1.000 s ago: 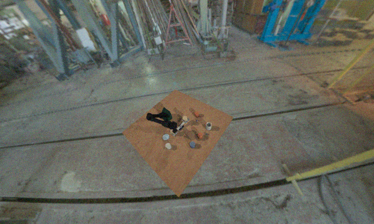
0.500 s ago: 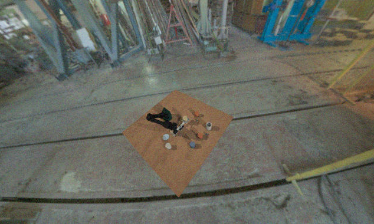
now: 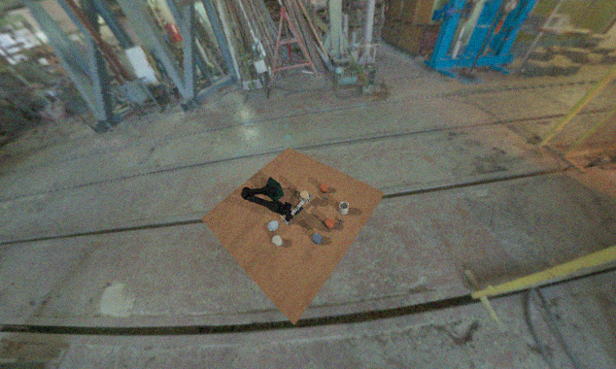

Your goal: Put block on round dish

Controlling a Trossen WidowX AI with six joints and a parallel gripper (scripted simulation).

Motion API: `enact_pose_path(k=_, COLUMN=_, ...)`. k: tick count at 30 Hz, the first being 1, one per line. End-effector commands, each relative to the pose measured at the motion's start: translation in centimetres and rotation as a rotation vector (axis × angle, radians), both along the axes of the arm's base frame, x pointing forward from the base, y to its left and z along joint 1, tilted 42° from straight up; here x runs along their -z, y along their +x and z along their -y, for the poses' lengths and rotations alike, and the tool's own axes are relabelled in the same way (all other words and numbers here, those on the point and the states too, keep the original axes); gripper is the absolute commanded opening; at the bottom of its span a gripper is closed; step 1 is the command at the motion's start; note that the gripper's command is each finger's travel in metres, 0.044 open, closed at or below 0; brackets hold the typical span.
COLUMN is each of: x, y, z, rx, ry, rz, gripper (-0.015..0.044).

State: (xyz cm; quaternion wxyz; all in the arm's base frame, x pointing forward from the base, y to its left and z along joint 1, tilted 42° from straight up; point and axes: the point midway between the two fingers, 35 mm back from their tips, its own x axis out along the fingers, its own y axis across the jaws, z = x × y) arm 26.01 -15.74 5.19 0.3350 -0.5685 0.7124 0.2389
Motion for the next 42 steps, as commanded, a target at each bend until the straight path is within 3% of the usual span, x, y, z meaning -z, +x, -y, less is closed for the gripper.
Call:
enact_pose_path(k=1, x=0.0, y=-0.1, z=0.1, rx=0.0, ry=-0.005, rz=-0.004, gripper=0.0315)
enact_pose_path(k=14, x=-0.6, y=0.3, z=-0.5, rx=-0.001, ry=-0.002, rz=-0.003, gripper=0.0)
enact_pose_path(k=42, x=-3.1, y=1.3, z=-2.8, rx=-0.002, ry=0.006, rz=-0.001, gripper=0.0)
